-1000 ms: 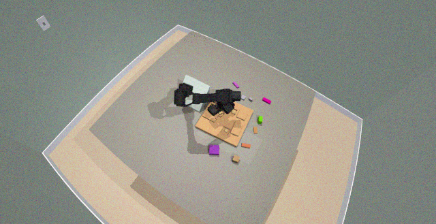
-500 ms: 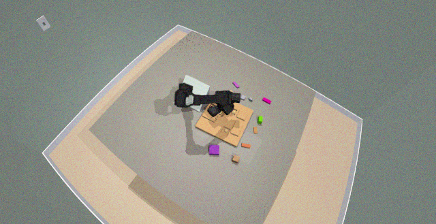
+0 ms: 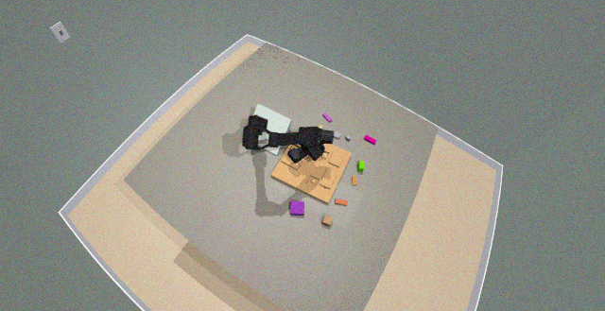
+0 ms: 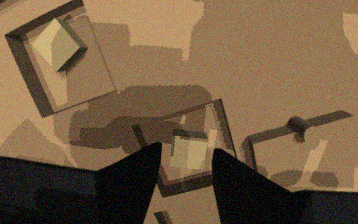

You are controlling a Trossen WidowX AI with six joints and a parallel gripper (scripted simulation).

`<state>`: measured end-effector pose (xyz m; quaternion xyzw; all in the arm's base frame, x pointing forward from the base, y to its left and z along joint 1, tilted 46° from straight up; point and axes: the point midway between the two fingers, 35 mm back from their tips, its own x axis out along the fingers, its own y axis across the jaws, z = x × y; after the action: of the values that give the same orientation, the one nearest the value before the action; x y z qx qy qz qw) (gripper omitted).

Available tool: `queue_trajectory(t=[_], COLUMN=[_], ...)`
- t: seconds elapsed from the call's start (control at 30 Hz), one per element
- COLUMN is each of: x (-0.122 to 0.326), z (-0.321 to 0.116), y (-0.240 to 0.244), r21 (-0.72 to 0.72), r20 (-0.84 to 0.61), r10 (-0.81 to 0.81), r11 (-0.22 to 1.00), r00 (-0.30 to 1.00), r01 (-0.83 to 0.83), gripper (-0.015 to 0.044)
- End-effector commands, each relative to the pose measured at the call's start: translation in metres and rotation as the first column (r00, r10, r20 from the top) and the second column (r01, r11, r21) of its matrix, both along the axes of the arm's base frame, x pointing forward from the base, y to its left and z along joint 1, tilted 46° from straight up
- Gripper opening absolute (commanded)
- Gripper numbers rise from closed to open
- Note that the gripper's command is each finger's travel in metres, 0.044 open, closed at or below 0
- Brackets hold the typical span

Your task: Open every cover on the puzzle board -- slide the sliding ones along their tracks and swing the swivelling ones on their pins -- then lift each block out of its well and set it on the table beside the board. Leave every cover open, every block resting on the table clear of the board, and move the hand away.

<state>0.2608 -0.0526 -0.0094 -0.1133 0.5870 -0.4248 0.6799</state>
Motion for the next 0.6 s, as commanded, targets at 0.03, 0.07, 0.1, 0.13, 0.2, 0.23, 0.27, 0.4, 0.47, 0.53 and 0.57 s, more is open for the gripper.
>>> queue_trajectory(t=[0.03, 0.07, 0.1, 0.13, 0.2, 0.23, 0.27, 0.4, 0.47, 0.53, 0.57], x=[-0.0014, -0.0014, -0.0014, -0.0015, -0.0015, -0.0004, -0.0004, -0.0004, -0.0004, -0.0004, -0.0004], z=[-0.0037, -0.0043, -0.0046, -0.0047, -0.0047, -0.0034, -0.0034, -0.0034, -0.0034, -0.0034, -0.0034], y=[-0.0049, -0.0054, -0.0057, -0.0059, -0.0059, -0.0038, -0.0038, -0.0038, -0.0038, -0.0038, -0.0038], r21=[-0.004, -0.004, -0.004, -0.004, -0.004, 0.000, 0.000, 0.000, 0.000, 0.000, 0.000], r20=[-0.006, -0.006, -0.006, -0.006, -0.006, 0.000, 0.000, 0.000, 0.000, 0.000, 0.000], r10=[0.000, 0.000, 0.000, 0.000, 0.000, -0.001, -0.001, -0.001, -0.001, -0.001, -0.001], r11=[1.000, 1.000, 1.000, 1.000, 1.000, 1.000, 1.000, 1.000, 1.000, 1.000, 1.000], r00=[1.000, 1.000, 1.000, 1.000, 1.000, 1.000, 1.000, 1.000, 1.000, 1.000, 1.000], r01=[0.000, 0.000, 0.000, 0.000, 0.000, 0.001, 0.001, 0.001, 0.001, 0.001, 0.001], gripper=[0.0144, 0.0144, 0.0144, 0.0144, 0.0144, 0.0137, 0.0130, 0.0104, 0.0090, 0.0080, 0.0080])
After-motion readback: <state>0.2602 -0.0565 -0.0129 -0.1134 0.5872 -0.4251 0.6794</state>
